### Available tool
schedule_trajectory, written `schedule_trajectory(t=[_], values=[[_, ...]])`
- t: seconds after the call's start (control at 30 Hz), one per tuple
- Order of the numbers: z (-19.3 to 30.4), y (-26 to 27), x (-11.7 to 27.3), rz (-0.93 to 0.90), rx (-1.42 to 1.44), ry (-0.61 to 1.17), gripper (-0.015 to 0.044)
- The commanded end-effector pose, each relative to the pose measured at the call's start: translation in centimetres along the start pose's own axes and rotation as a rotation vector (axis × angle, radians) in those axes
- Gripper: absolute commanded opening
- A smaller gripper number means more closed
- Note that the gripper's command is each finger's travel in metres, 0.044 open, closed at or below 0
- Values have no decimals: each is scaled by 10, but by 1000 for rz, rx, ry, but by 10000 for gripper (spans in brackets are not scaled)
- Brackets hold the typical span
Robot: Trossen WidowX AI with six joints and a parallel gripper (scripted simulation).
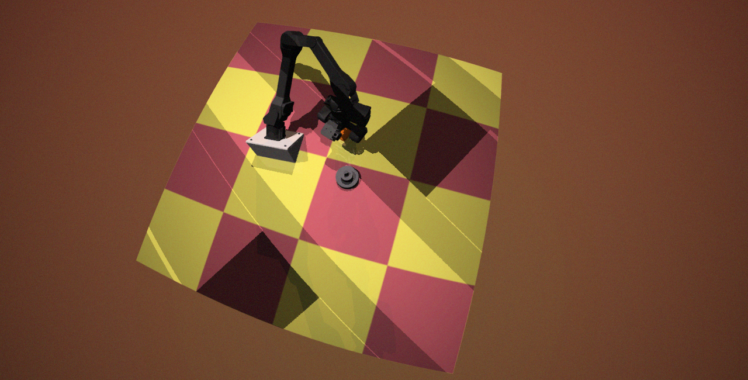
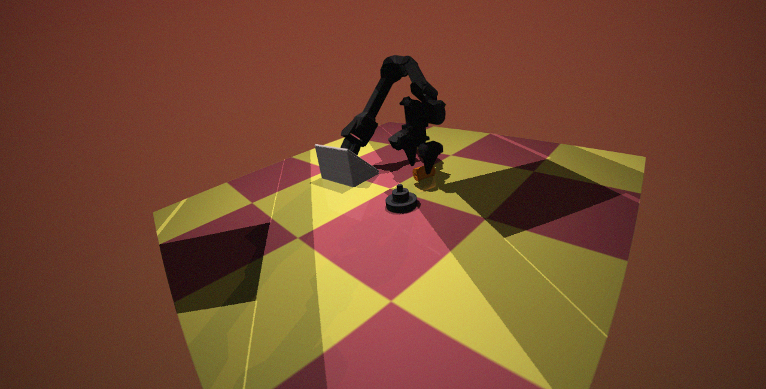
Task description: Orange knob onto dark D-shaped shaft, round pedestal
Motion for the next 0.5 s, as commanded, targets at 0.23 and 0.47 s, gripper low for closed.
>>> schedule_trajectory(t=[0.23,0.47], values=[[0,-2,-18,2,-6,6,440],[0,-3,-23,2,-6,7,387]])
Point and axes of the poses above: the point midway between the two fingers, 35 mm back from their tips, its own x axis back along the fingers, its own y axis across the jaws, z = x × y, the point moved 5 cm from there along x, back along the fingers, and after that the axes turned 12 degrees about x, right-handed, at the moved point
